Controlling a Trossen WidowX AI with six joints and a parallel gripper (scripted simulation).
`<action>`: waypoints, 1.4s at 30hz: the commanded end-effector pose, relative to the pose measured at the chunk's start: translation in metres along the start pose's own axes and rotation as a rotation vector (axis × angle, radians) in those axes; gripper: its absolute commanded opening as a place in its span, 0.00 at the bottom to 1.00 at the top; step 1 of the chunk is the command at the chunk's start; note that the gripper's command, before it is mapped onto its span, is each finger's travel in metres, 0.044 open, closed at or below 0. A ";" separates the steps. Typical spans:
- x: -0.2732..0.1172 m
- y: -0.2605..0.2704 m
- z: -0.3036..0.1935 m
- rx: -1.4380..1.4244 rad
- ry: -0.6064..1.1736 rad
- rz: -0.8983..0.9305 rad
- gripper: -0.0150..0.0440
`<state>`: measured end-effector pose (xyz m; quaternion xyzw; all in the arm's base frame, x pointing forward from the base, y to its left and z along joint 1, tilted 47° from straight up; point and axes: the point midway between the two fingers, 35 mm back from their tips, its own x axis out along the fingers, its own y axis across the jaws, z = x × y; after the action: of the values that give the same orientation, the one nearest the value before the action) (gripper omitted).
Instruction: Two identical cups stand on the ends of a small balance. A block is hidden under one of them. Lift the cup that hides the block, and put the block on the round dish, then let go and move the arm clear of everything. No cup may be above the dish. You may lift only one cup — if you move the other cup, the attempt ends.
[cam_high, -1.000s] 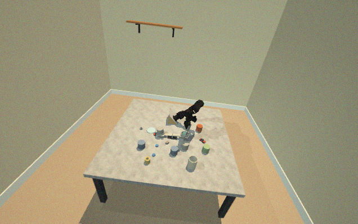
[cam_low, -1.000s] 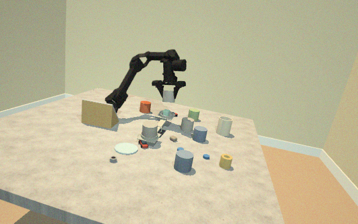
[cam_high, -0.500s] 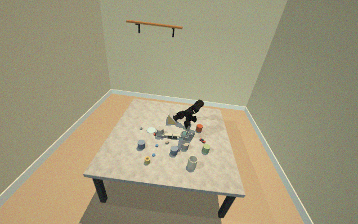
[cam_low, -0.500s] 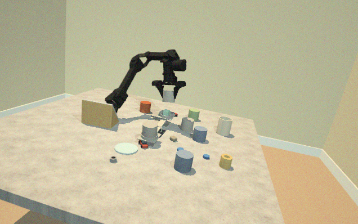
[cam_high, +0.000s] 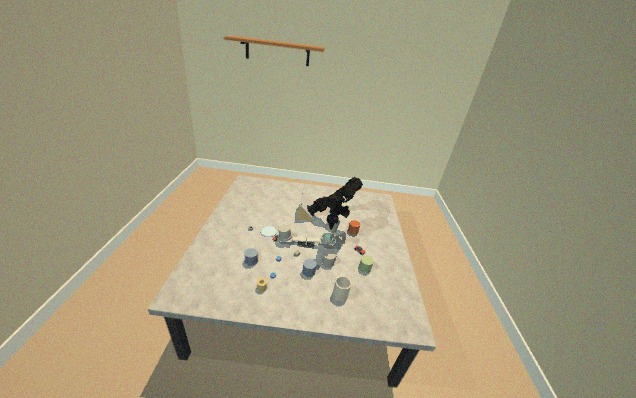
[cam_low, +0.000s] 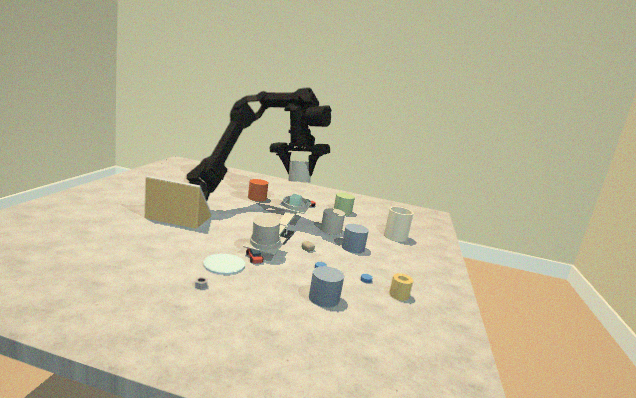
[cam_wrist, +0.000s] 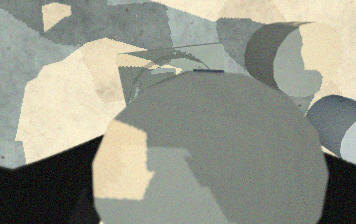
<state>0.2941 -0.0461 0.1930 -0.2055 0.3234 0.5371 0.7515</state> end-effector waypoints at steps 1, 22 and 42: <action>0.002 0.001 0.002 -0.003 0.000 0.003 0.25; 0.055 0.070 0.074 -0.104 -0.021 0.132 0.25; 0.102 0.099 0.088 -0.131 -0.031 0.168 0.25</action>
<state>0.2468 0.1063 0.1929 -0.2204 0.2928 0.6223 0.6917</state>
